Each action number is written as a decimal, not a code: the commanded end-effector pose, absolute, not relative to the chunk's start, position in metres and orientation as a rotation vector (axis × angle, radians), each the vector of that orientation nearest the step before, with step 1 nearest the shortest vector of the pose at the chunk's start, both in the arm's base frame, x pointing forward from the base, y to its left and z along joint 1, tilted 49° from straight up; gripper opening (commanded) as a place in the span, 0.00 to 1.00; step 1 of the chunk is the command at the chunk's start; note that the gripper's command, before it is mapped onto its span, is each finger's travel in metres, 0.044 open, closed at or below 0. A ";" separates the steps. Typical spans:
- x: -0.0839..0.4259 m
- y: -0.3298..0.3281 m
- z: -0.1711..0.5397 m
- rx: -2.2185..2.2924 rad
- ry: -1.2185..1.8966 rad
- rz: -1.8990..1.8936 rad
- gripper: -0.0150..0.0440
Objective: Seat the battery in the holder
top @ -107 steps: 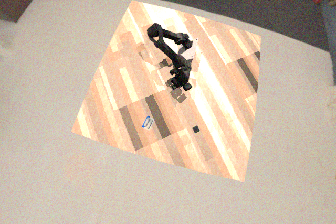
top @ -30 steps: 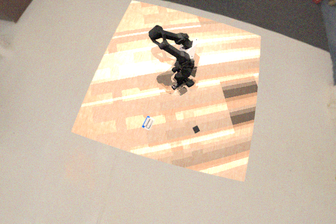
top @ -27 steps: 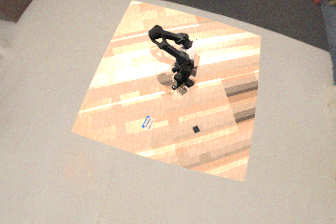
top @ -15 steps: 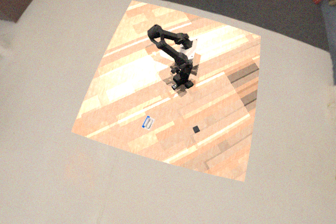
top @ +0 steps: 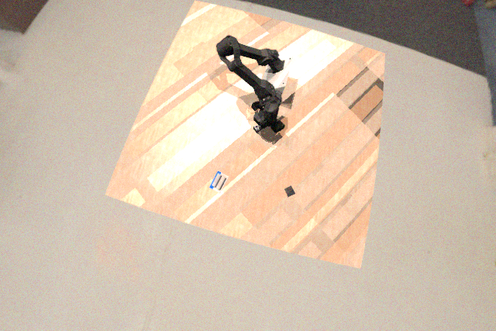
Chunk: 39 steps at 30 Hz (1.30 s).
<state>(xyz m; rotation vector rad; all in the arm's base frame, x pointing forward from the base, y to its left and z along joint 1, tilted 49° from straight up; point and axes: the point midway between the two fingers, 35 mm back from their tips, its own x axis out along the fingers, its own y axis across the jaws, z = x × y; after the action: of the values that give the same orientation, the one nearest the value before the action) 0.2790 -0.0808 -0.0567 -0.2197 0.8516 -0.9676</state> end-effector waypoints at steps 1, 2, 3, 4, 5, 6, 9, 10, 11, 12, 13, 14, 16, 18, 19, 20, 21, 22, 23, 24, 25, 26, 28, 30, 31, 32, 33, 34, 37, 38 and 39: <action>0.279 -0.080 -0.061 -0.190 0.888 -0.962 0.36; 0.279 -0.080 -0.061 -0.186 0.893 -0.963 0.36; 0.278 -0.080 -0.061 -0.183 0.899 -0.965 0.36; 0.278 -0.081 -0.061 -0.179 0.904 -0.967 0.36; 0.278 -0.081 -0.061 -0.175 0.909 -0.969 0.36; 0.278 -0.081 -0.061 -0.172 0.914 -0.970 0.36; 0.278 -0.082 -0.061 -0.161 0.930 -0.976 0.36; 0.278 -0.082 -0.060 -0.157 0.935 -0.977 0.36; 0.278 -0.082 -0.060 -0.153 0.940 -0.979 0.36; 0.278 -0.082 -0.060 -0.149 0.946 -0.980 0.36; 0.277 -0.083 -0.060 -0.146 0.951 -0.982 0.36; 0.277 -0.083 -0.060 -0.142 0.957 -0.983 0.36; 0.277 -0.083 -0.059 -0.134 0.967 -0.986 0.36; 0.277 -0.083 -0.059 -0.126 0.979 -0.989 0.36; 0.277 -0.084 -0.059 -0.122 0.985 -0.990 0.36; 0.277 -0.084 -0.059 -0.118 0.991 -0.992 0.36; 0.277 -0.084 -0.058 -0.114 0.997 -0.993 0.36; 0.277 -0.084 -0.058 -0.109 1.003 -0.994 0.36; 0.277 -0.084 -0.058 -0.105 1.009 -0.995 0.36; 0.276 -0.084 -0.058 -0.100 1.015 -0.996 0.36; 0.276 -0.085 -0.057 -0.096 1.022 -0.998 0.36; 0.276 -0.085 -0.057 -0.091 1.028 -0.999 0.36; 0.276 -0.085 -0.057 -0.082 1.041 -1.001 0.36; 0.276 -0.086 -0.056 -0.072 1.056 -1.003 0.36; 0.276 -0.086 -0.056 -0.067 1.063 -1.004 0.36; 0.276 -0.086 -0.056 -0.062 1.070 -1.004 0.36; 0.276 -0.086 -0.056 -0.056 1.078 -1.005 0.36; 0.276 -0.087 -0.056 -0.051 1.086 -1.006 0.36; 0.275 -0.088 -0.055 -0.034 1.109 -1.008 0.36; 0.275 -0.088 -0.055 -0.028 1.117 -1.008 0.36; 0.275 -0.088 -0.055 -0.022 1.126 -1.008 0.36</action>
<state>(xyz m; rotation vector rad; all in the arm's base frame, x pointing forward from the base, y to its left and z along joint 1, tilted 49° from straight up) 0.2825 -0.0839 -0.0520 -0.0447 1.0791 -0.9932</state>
